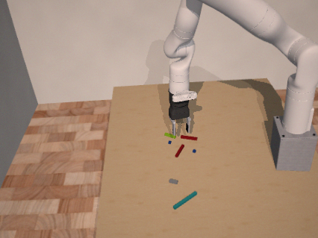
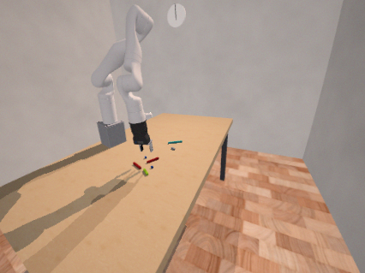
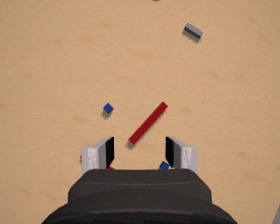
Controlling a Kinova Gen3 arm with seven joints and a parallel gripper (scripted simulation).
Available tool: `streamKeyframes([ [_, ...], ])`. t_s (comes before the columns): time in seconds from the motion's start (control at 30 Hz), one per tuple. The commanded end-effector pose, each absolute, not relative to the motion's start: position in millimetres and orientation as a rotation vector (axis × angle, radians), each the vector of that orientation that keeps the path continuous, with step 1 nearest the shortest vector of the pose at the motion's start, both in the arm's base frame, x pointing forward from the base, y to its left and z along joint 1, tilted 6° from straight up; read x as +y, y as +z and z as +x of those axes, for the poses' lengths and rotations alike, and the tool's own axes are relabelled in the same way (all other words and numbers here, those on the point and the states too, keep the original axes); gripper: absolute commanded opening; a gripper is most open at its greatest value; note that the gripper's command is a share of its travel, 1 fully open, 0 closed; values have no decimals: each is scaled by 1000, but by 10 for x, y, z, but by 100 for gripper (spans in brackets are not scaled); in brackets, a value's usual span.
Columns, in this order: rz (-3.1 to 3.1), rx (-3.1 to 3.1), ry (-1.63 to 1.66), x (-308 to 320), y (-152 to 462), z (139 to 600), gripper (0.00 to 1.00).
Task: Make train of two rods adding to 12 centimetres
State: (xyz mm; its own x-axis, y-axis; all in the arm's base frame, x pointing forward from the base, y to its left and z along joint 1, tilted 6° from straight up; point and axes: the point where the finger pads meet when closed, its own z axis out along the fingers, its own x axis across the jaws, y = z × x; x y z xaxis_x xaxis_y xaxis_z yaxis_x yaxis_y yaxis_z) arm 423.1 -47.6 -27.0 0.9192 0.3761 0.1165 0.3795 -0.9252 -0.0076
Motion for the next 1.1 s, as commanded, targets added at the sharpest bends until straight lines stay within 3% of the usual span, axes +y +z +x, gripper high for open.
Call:
streamKeyframes([
  [0.0, -3049, -596, -175, -489, -273, 4229, 100],
  [1.07, -3109, -378, -169, -904, -375, 4209, 100],
])
